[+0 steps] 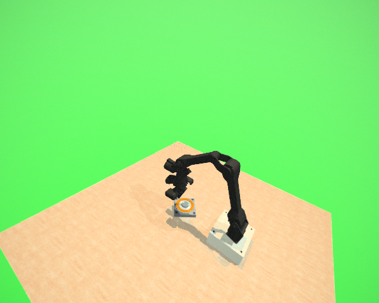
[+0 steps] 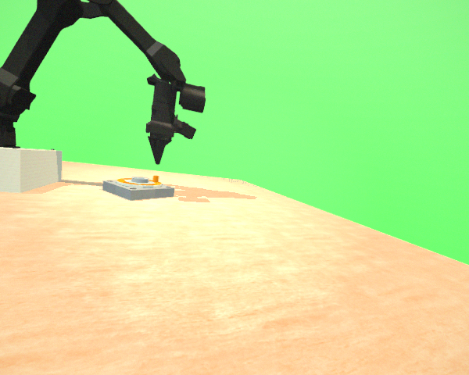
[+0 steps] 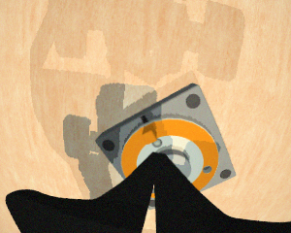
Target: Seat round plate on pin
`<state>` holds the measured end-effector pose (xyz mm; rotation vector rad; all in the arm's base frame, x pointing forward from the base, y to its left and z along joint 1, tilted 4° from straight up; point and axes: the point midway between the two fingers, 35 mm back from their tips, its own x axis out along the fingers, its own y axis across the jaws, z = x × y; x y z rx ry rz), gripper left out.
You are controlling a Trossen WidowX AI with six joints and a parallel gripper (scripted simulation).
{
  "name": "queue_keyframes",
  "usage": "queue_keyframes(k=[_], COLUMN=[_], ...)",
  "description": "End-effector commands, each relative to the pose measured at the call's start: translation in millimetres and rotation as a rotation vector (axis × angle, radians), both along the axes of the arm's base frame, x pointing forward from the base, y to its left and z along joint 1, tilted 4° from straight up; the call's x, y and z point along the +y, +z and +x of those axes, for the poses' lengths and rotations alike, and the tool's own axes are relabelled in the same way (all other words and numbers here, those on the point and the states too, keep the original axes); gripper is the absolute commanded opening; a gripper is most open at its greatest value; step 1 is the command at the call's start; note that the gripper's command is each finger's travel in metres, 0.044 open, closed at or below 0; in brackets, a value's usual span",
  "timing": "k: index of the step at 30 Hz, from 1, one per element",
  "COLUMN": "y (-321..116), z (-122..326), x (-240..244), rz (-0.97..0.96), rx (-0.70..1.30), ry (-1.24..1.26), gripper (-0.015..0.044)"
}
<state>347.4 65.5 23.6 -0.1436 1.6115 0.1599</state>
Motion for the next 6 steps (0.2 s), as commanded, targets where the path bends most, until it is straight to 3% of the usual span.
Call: queue_keyframes(k=[1,6], y=[-0.6,-0.6], z=[-0.2,-0.2], x=[0.1,0.1], rz=[0.000,0.000], rx=[0.000,0.000], ry=[0.000,0.000], gripper=[0.0000,0.0000])
